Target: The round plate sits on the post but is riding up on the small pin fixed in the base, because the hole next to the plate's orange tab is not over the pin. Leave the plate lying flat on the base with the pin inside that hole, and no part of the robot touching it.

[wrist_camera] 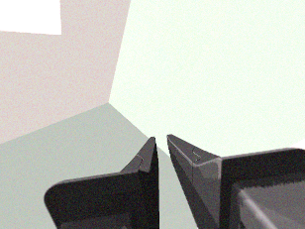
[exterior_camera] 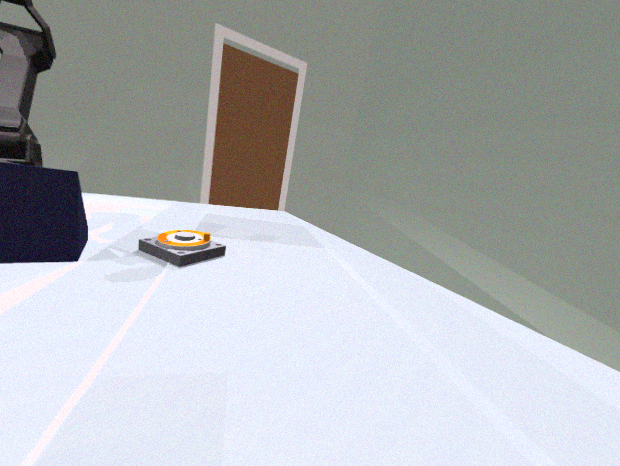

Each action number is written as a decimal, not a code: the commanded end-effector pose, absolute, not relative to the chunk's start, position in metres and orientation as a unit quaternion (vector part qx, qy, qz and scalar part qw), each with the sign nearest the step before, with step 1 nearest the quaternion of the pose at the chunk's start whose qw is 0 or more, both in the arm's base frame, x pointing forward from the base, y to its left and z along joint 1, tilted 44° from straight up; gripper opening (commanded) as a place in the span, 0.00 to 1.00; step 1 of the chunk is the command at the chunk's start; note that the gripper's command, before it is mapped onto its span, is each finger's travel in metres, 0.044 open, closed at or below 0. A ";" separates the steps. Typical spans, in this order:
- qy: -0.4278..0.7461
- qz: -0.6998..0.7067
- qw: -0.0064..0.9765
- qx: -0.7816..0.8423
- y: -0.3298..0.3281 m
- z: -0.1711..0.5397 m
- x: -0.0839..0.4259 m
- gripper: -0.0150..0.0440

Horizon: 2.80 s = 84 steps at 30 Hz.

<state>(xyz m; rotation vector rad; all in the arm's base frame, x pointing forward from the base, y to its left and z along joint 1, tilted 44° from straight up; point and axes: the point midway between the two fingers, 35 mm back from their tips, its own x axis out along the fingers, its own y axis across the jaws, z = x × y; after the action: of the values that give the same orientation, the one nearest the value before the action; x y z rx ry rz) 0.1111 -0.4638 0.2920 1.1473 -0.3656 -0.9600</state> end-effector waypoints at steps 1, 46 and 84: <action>-0.067 -0.406 0.741 0.530 -0.449 0.248 0.169 0.25; 0.676 0.329 0.630 0.194 -0.006 -0.009 0.332 0.25; 0.675 0.330 0.630 0.195 0.042 -0.032 0.334 0.25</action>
<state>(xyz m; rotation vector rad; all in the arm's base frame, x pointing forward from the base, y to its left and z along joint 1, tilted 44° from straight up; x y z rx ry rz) 0.3319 0.0377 -0.0362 0.4426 1.5501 0.7517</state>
